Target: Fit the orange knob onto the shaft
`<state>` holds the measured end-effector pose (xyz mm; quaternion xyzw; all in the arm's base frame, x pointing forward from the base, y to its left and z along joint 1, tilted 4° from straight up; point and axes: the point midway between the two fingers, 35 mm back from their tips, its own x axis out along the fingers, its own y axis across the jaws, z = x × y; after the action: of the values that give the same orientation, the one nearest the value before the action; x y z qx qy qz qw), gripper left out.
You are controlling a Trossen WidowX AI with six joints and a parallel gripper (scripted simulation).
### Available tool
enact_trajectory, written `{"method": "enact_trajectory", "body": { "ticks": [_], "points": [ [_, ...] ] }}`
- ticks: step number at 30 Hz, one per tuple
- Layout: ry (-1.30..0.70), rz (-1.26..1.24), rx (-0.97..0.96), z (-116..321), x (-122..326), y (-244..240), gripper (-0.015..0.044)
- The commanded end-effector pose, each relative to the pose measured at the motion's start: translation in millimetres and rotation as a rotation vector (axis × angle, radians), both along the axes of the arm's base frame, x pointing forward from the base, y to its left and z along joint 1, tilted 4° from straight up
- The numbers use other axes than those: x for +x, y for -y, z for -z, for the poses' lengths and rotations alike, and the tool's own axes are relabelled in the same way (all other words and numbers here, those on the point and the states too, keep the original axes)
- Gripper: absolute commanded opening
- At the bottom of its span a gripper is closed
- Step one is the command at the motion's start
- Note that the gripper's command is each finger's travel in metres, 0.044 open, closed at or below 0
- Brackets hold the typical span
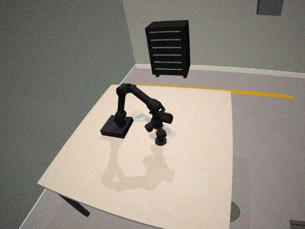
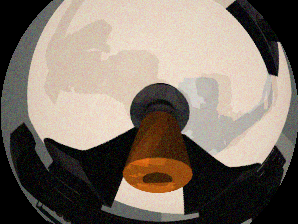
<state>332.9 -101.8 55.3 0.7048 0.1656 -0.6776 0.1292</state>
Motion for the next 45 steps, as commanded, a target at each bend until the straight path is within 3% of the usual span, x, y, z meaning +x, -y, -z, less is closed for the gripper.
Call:
{"method": "enact_trajectory", "body": {
  "ticks": [1,45],
  "points": [
    [0.001,-0.006,-0.002,0.6,0.4,0.2,0.0000],
    [-0.005,0.094,0.001,0.0,-0.7,0.3,0.0000]
  ]
}}
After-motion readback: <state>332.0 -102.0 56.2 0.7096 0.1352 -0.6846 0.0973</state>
